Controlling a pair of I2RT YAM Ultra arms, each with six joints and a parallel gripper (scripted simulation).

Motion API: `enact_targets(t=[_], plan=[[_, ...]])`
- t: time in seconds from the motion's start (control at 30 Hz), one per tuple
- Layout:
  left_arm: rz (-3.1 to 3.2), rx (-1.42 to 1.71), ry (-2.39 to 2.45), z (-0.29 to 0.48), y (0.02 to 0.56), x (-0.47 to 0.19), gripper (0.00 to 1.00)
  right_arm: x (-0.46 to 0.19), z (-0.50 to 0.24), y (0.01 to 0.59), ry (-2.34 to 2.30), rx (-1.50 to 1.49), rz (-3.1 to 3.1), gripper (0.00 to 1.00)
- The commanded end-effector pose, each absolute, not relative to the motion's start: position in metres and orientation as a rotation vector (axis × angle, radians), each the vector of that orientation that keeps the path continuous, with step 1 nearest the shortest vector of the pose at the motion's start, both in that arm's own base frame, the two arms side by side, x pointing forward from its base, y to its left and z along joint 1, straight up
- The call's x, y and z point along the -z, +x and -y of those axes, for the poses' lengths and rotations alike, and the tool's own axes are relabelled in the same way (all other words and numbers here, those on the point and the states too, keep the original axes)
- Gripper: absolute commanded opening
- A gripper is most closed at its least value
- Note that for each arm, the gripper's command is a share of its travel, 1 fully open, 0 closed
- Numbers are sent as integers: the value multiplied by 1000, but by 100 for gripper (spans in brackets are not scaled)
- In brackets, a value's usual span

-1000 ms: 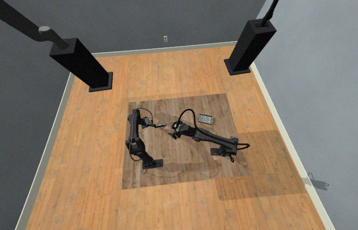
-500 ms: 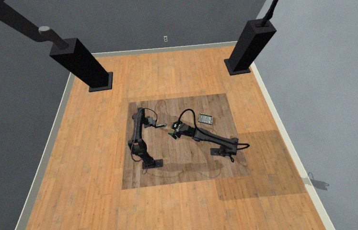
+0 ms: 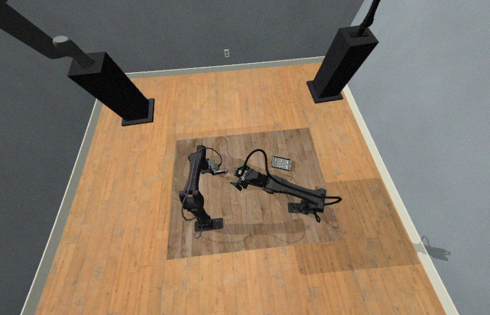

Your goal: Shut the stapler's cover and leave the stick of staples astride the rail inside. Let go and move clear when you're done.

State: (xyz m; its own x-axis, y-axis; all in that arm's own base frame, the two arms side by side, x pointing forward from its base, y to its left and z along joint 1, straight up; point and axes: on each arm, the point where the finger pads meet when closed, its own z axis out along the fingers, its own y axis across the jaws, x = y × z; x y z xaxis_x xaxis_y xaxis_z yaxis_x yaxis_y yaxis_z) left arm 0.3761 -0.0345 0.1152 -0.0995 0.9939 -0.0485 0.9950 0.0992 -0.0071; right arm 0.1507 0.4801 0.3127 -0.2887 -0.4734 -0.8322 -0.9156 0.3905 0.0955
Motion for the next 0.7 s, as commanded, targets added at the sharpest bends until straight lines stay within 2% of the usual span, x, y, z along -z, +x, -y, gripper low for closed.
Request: enact_targets(t=[0.0, 0.67], plan=[[-2350, -11, 2088, 39, 379, -126, 0, -324, -479, 152, -1183, -768, -1896, 100], [-2470, -267, 2187, 57, 381, -125, 0, -324, -479, 152, -1183, -768, -1896, 100]])
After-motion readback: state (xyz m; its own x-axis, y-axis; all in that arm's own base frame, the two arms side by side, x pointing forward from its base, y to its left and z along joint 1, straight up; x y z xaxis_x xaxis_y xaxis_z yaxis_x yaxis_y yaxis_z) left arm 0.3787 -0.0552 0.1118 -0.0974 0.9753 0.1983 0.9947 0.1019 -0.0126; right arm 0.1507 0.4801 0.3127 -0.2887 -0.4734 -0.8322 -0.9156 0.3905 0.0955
